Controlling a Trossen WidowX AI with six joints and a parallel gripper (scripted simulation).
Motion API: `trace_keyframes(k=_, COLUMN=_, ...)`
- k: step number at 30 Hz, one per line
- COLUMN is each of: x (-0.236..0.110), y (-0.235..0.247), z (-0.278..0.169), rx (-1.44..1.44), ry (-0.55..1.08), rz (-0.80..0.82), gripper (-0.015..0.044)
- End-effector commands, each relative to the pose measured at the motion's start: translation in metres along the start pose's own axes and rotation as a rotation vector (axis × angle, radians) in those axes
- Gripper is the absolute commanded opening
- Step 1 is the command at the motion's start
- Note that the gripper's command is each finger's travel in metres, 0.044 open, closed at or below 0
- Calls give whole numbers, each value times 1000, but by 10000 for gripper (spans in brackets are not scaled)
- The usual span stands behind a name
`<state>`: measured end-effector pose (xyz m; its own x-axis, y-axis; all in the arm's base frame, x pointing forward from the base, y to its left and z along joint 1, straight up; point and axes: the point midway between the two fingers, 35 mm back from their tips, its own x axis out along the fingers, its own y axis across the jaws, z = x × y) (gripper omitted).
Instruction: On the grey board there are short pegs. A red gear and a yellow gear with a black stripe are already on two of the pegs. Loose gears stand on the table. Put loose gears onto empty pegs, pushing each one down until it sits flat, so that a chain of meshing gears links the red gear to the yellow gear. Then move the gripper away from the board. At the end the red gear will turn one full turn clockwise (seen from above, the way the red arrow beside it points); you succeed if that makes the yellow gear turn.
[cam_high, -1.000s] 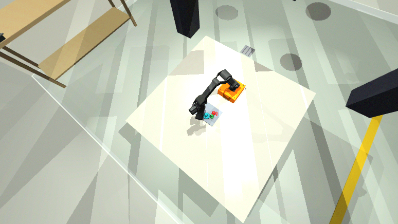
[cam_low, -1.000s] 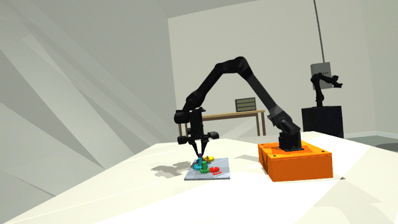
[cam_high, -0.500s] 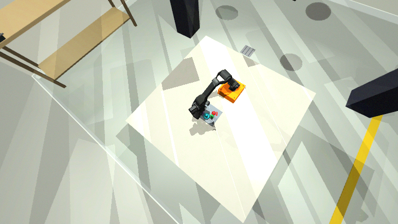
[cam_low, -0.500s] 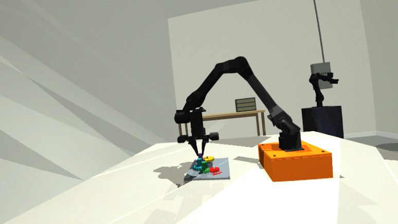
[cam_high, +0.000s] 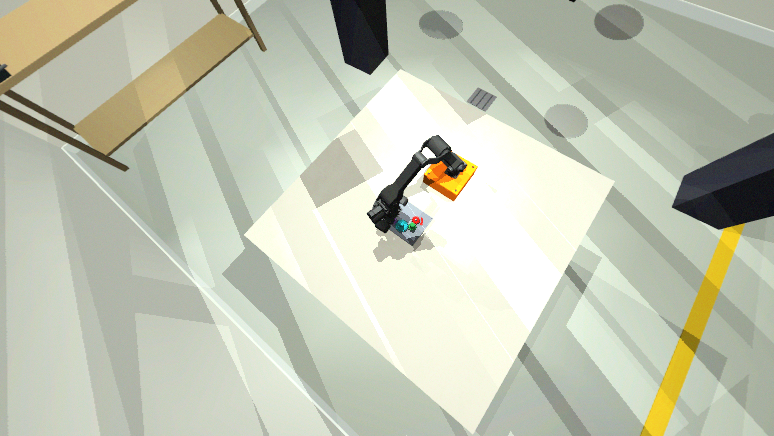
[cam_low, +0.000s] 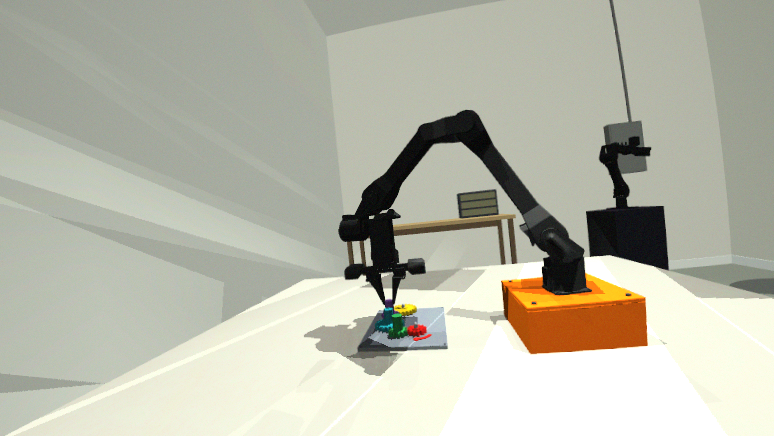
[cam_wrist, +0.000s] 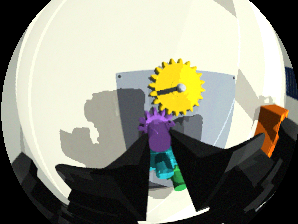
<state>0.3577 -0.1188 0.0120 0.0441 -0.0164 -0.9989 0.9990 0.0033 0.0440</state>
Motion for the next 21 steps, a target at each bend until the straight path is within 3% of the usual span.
trace_keyframes(k=1, x=1, y=-2, z=0, rx=-87, ry=4, rz=-1, gripper=0)
trace_keyframes(k=12, x=2, y=1, z=0, rx=-376, ry=4, rz=0, gripper=0)
trace_keyframes(k=21, x=4, y=-1, z=-1, rx=-269, ry=4, rz=-1, gripper=0)
